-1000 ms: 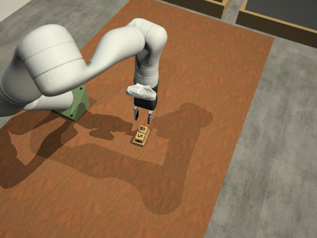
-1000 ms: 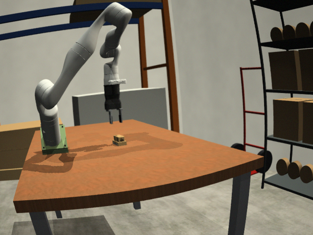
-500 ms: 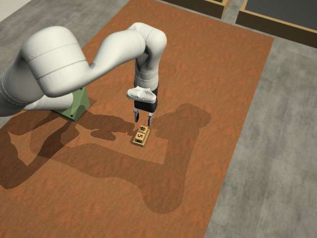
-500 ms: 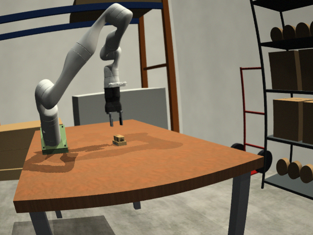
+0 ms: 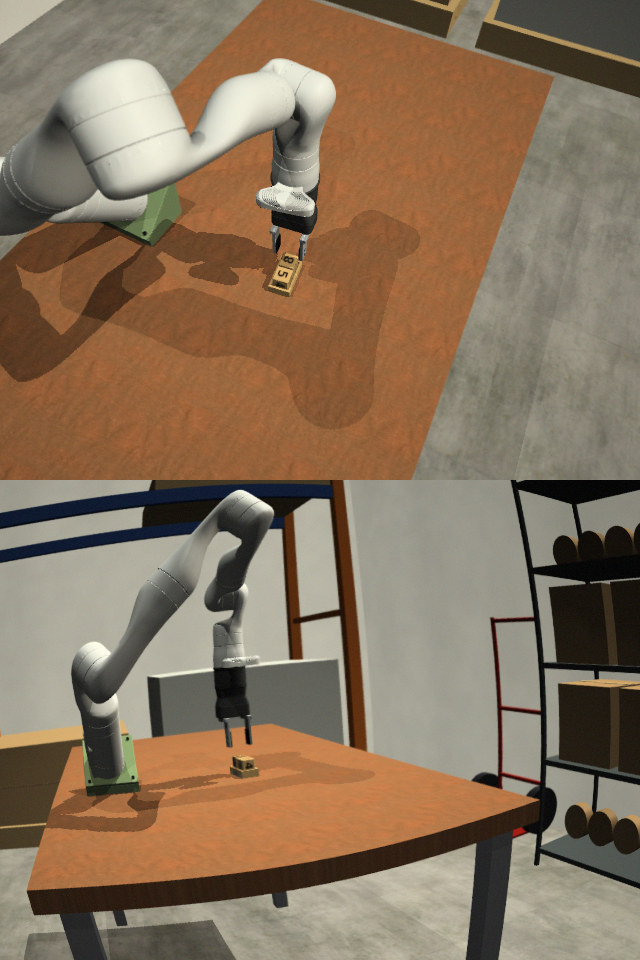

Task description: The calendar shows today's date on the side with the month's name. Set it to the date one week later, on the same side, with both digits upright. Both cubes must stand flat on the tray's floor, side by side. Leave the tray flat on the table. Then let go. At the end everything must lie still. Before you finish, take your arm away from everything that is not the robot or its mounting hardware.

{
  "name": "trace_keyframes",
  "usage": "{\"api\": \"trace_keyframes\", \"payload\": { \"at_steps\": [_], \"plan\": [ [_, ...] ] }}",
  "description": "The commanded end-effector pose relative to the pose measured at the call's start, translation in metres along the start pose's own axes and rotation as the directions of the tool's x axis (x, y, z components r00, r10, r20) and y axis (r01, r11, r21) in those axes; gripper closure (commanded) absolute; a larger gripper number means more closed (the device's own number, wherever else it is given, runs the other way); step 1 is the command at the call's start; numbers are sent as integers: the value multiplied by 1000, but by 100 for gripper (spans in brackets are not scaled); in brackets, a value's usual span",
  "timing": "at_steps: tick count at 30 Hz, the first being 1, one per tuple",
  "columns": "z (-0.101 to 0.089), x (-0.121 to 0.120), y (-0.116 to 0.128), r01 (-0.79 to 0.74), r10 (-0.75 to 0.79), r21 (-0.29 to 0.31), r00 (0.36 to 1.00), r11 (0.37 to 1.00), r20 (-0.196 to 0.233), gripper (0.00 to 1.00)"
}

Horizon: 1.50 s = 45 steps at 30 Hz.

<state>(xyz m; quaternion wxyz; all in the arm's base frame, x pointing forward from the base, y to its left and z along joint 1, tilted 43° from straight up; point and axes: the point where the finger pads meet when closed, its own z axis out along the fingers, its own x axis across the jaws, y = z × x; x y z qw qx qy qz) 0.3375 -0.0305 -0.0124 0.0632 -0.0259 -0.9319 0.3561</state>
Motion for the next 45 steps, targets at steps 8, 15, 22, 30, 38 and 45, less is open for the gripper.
{"api": "trace_keyframes", "payload": {
  "at_steps": [8, 15, 22, 30, 38, 45],
  "plan": [
    [10, 1, 0, 2, -2, 2, 1000, 1000, -4, 13],
    [15, 1, 0, 2, -2, 2, 1000, 1000, -4, 13],
    [17, 1, 0, 2, -2, 2, 1000, 1000, -4, 13],
    [17, 1, 0, 2, -2, 2, 1000, 1000, -4, 13],
    [17, 1, 0, 2, -2, 2, 1000, 1000, -4, 13],
    [17, 1, 0, 2, -2, 2, 1000, 1000, -4, 13]
  ]
}}
